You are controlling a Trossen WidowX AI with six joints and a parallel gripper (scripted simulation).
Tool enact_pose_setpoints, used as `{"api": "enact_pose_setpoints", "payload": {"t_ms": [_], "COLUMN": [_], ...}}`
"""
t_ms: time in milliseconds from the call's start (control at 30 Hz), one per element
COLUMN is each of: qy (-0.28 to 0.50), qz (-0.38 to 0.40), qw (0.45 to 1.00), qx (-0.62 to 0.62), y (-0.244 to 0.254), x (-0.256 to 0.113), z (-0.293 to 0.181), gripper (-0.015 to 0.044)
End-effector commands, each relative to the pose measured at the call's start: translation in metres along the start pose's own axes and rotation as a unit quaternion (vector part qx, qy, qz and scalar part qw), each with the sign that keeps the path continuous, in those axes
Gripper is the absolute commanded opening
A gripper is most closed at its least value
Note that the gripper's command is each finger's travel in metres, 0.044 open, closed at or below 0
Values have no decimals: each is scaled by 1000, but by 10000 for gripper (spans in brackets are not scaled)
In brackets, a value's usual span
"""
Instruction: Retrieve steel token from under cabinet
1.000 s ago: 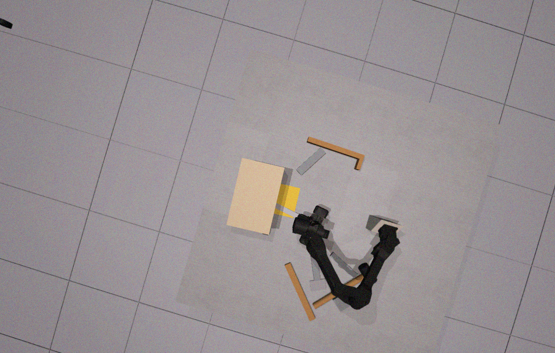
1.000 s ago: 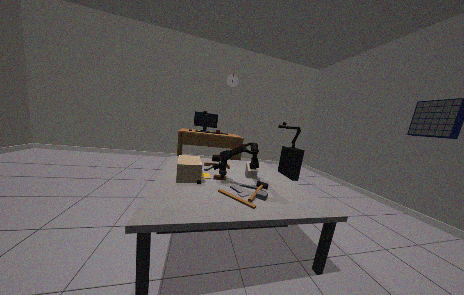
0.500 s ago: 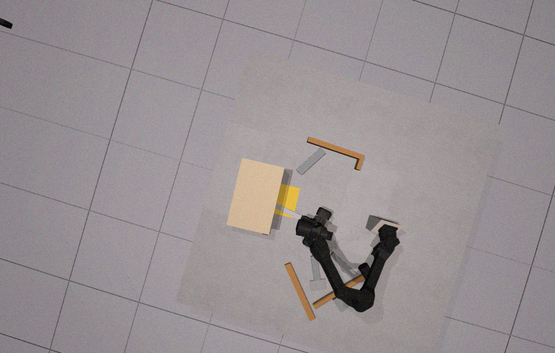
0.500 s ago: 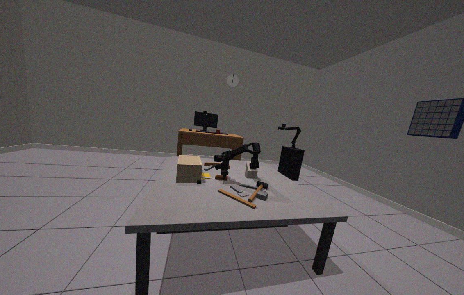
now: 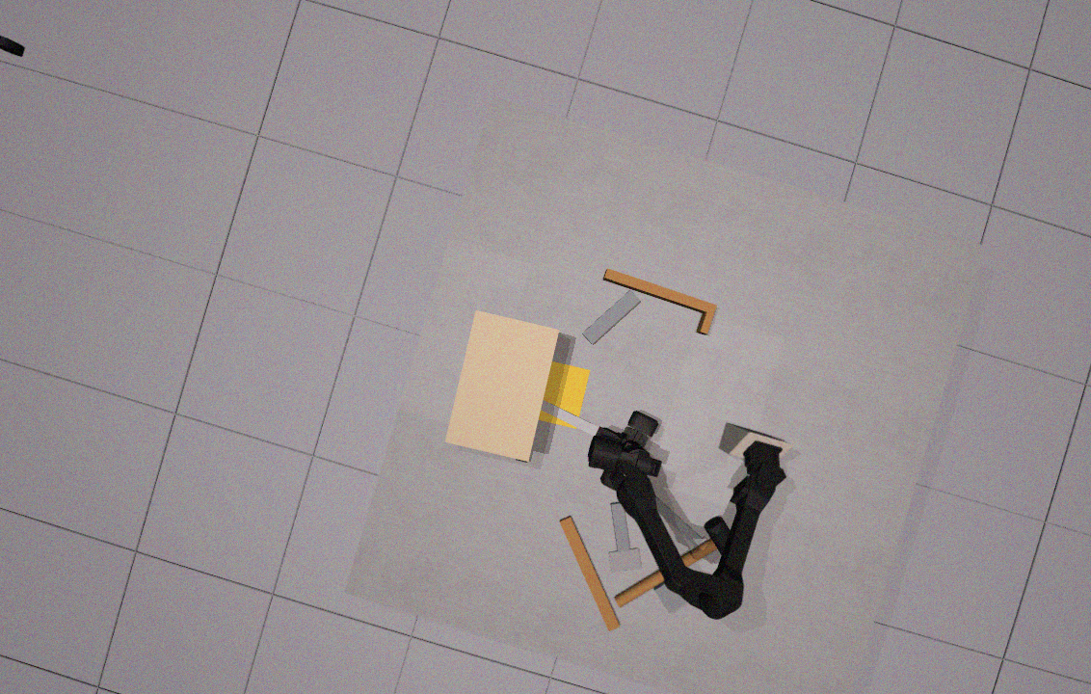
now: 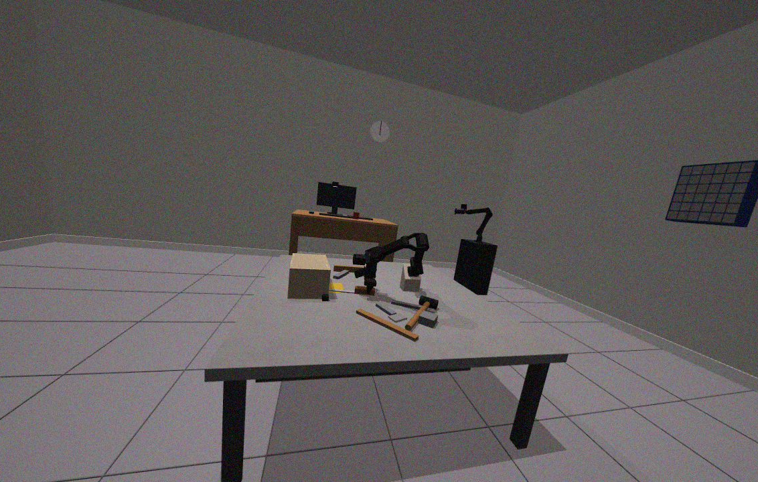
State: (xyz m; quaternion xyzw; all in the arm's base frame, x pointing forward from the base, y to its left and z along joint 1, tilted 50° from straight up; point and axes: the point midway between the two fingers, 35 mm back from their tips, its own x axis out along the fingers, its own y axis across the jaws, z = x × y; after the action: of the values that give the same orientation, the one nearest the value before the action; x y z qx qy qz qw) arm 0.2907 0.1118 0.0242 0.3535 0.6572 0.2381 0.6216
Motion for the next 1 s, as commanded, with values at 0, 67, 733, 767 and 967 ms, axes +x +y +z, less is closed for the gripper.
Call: {"api": "enact_pose_setpoints", "payload": {"t_ms": [0, 67, 733, 767, 967], "qy": [3, 3, 3, 3, 3], "qz": [-1, -1, -1, -1, 0], "qw": [1000, 1000, 1000, 1000, 1000], "qx": [4, 4, 5, 5, 5], "y": [0, 0, 1, 2, 2], "x": [1, 1, 1, 1, 1], "z": [-9, -11, -35, -36, -44], "gripper": [0, 0, 0, 0, 0]}}
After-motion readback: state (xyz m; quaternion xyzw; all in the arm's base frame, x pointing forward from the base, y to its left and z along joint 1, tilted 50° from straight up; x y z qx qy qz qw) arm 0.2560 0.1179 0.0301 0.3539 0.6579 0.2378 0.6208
